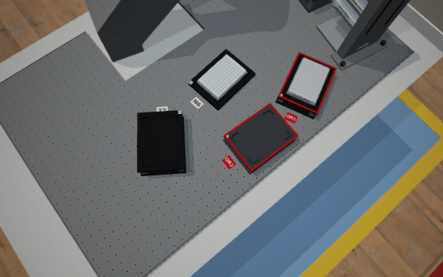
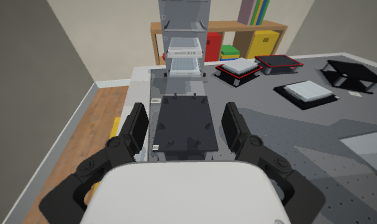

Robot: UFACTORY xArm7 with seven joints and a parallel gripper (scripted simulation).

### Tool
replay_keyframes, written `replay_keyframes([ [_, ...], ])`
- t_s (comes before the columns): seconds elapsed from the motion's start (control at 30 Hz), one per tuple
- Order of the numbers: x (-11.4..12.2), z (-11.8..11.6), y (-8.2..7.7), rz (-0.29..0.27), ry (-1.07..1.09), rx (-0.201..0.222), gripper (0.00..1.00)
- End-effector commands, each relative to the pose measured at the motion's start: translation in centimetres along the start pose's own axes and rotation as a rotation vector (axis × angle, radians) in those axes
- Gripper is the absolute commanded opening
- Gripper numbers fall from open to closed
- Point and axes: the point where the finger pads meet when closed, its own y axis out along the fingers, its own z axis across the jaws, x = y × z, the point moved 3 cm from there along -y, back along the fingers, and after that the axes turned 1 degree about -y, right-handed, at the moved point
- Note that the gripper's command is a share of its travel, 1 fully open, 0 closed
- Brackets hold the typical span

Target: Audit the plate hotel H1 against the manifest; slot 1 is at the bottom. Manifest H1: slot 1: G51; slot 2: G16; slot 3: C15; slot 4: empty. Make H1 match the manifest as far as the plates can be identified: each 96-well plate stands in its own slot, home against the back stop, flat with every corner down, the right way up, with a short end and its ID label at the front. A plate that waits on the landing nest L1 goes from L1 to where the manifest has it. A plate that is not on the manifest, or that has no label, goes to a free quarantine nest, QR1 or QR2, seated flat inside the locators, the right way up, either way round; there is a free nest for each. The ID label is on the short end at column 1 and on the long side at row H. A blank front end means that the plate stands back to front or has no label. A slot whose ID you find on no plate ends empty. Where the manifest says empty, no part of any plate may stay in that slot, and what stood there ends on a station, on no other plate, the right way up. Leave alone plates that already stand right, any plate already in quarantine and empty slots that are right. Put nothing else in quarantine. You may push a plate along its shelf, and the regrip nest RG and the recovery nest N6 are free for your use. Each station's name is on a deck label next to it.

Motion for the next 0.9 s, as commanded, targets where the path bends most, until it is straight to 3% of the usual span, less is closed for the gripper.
replay_keyframes([
  [0.0,-0.1,0.0,0.8,-0.001,0.003,0.001,1.0],
  [0.87,-0.1,0.0,6.6,-0.001,0.003,0.001,1.0],
])
